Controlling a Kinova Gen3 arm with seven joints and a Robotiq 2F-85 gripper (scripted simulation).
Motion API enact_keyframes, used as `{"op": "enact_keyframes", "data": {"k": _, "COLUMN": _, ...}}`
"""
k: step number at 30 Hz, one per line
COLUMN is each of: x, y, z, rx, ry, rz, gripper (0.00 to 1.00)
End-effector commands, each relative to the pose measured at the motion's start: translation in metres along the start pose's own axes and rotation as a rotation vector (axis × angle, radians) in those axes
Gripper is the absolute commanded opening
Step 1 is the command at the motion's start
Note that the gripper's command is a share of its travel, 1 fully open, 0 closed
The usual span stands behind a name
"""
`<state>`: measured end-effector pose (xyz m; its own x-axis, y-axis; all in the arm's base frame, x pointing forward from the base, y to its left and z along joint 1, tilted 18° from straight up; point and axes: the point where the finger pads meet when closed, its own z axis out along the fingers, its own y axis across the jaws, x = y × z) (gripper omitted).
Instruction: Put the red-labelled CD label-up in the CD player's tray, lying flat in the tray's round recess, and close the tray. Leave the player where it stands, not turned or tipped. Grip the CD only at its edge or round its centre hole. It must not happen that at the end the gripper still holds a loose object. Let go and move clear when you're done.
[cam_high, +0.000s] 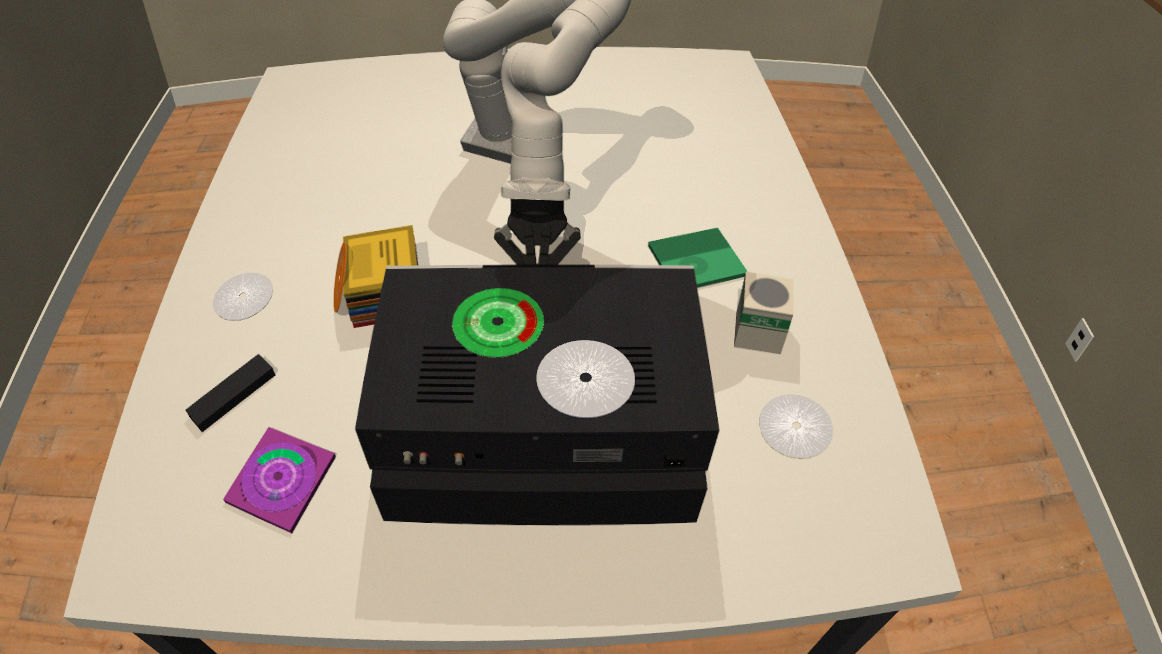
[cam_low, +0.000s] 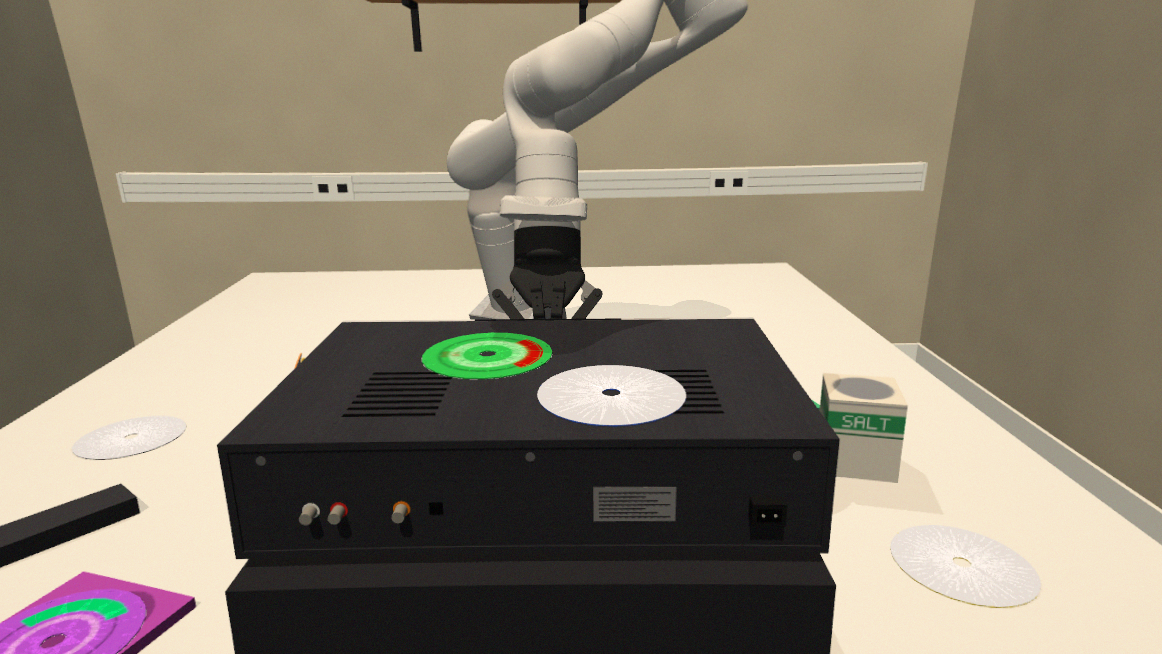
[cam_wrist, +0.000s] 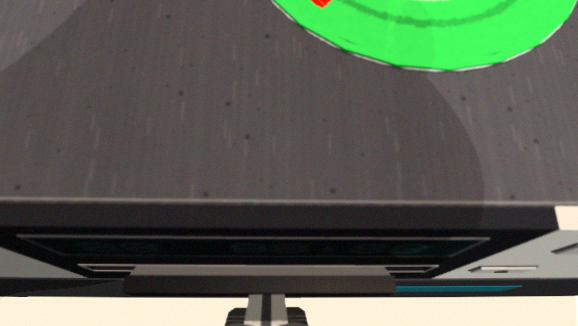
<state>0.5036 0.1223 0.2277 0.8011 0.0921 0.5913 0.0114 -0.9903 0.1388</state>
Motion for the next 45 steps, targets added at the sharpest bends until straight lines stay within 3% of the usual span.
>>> {"op": "enact_keyframes", "data": {"k": 1, "x": -0.0007, "y": -0.0014, "z": 0.0003, "rx": 0.005, "ry": -0.007, "rz": 0.004, "gripper": 0.10}}
{"op": "enact_keyframes", "data": {"k": 45, "x": 0.0066, "y": -0.0036, "z": 0.0037, "rx": 0.005, "ry": -0.007, "rz": 0.004, "gripper": 0.10}}
